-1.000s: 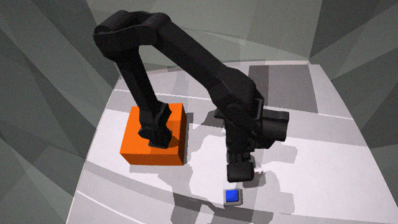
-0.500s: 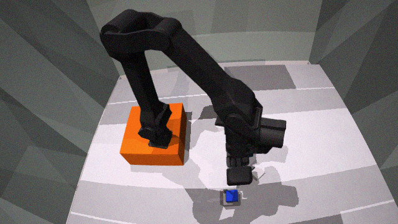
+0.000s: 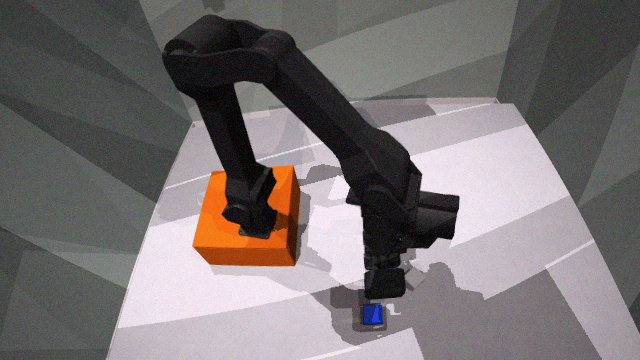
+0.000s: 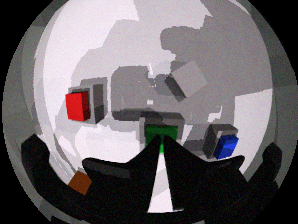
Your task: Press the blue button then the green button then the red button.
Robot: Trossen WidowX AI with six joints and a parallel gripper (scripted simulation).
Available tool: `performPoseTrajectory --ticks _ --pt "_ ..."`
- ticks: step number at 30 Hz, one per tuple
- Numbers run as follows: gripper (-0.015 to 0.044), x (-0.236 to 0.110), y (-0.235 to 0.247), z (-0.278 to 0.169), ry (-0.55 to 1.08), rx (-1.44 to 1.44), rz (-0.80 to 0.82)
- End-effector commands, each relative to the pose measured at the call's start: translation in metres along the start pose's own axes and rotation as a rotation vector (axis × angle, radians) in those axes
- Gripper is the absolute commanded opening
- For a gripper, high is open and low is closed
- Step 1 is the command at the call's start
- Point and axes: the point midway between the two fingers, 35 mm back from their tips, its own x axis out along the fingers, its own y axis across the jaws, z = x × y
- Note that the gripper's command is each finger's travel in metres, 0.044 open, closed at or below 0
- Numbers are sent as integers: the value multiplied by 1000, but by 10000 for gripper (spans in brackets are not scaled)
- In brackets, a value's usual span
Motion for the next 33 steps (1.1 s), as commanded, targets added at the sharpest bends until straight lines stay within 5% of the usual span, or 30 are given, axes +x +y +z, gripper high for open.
performPoseTrajectory --ticks 1,12,17,22,33 --pt "20 2 0 -3 10 2 -2" --pt "20 -36 0 -2 9 2 -2" --pt "20 -93 0 -1 9 2 -2" --pt "20 -95 2 0 9 2 -2" --pt "20 -96 104 33 6 2 9"
